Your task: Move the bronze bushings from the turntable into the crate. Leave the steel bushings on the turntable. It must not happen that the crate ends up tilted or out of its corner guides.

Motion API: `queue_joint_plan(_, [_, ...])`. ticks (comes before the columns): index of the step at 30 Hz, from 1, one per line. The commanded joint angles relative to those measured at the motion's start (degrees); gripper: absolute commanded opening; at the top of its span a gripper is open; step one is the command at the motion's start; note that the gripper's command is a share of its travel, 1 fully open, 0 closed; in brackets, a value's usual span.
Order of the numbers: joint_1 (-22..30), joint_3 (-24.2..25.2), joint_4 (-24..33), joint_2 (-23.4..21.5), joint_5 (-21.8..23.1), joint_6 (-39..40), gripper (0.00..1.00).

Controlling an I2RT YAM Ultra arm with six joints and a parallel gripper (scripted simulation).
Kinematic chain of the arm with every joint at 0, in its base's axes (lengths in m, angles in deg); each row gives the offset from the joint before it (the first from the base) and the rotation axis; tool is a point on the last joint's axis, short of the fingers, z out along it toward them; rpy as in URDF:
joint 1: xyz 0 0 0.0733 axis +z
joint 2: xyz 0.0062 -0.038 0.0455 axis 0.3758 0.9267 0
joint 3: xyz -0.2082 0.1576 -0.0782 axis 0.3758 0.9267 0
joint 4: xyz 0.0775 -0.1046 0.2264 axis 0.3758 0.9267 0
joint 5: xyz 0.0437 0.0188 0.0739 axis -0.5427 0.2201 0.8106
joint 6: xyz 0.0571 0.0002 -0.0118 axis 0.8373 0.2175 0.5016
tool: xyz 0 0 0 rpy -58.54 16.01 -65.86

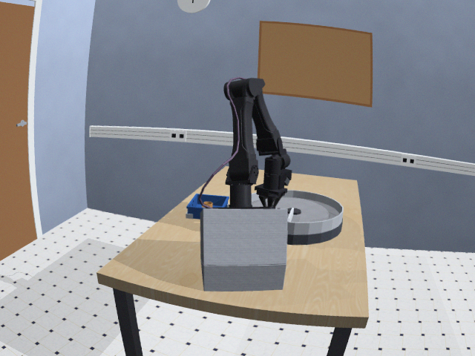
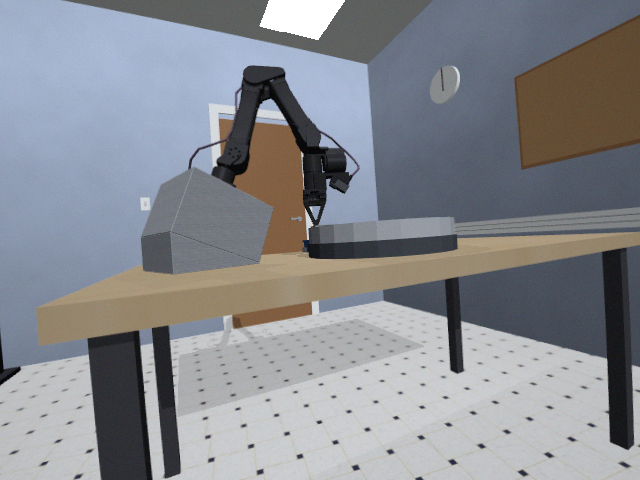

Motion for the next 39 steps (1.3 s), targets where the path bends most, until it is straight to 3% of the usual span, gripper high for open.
queue_joint_plan(1, [0.73, 0.45, -1.29, 0.15, -0.58, 0.39, 0.15])
queue_joint_plan(39, [0.77, -1.51, 0.15, 0.01, -0.60, 0.45, 0.15])
